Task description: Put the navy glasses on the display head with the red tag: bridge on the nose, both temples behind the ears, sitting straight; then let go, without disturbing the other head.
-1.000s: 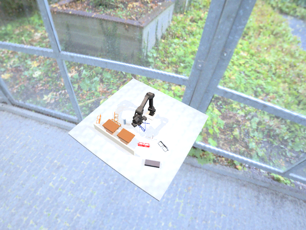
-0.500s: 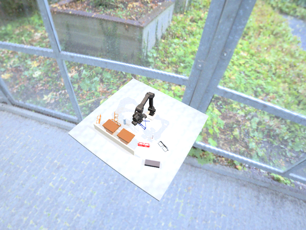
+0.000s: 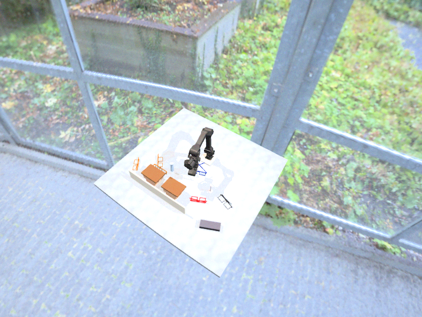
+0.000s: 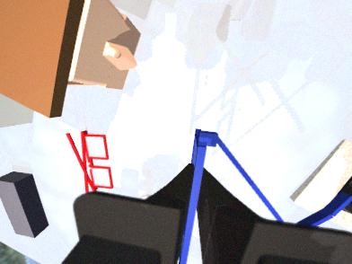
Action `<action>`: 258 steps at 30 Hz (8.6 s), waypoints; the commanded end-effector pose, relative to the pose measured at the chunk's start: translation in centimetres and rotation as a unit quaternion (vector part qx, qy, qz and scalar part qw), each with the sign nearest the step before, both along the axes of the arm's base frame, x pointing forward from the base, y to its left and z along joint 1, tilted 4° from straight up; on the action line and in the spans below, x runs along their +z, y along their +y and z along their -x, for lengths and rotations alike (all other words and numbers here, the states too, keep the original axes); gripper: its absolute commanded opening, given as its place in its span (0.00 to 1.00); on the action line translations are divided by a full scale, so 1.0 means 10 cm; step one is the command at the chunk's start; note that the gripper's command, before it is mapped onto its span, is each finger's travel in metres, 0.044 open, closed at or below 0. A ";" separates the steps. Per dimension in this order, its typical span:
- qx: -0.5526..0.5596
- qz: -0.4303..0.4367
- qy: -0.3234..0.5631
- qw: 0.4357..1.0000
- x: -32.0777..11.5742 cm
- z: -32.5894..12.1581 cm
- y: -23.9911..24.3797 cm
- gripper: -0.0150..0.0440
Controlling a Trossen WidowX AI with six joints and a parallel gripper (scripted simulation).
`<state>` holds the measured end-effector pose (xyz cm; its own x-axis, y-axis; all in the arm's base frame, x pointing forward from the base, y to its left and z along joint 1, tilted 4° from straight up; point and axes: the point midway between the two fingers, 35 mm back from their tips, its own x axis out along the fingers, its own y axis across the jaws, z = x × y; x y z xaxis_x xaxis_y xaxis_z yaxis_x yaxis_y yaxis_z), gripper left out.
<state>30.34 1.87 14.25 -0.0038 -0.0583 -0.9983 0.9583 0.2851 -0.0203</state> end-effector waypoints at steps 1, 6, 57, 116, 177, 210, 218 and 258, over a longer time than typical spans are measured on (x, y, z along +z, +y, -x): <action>0.068 -0.004 0.006 0.998 -0.01 0.00 0.06 0.25; 0.167 -0.005 0.011 0.986 -0.01 -0.01 0.14 0.25; 0.926 -0.008 0.048 0.375 -0.04 0.07 0.96 0.25; 0.894 -0.003 0.042 -0.447 -0.58 0.30 1.61 0.25; 0.894 -0.004 0.042 -0.447 -0.67 0.60 1.45 0.25; 0.894 -0.005 0.042 -0.447 -0.67 0.82 1.43 0.25; 0.894 -0.005 0.042 -0.447 -0.67 0.89 1.44 0.25; 0.894 -0.005 0.042 -0.447 -0.60 0.85 1.43 0.25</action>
<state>21.65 16.06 7.77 -0.0157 -0.0464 -0.9988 -0.3511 -0.9351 0.0490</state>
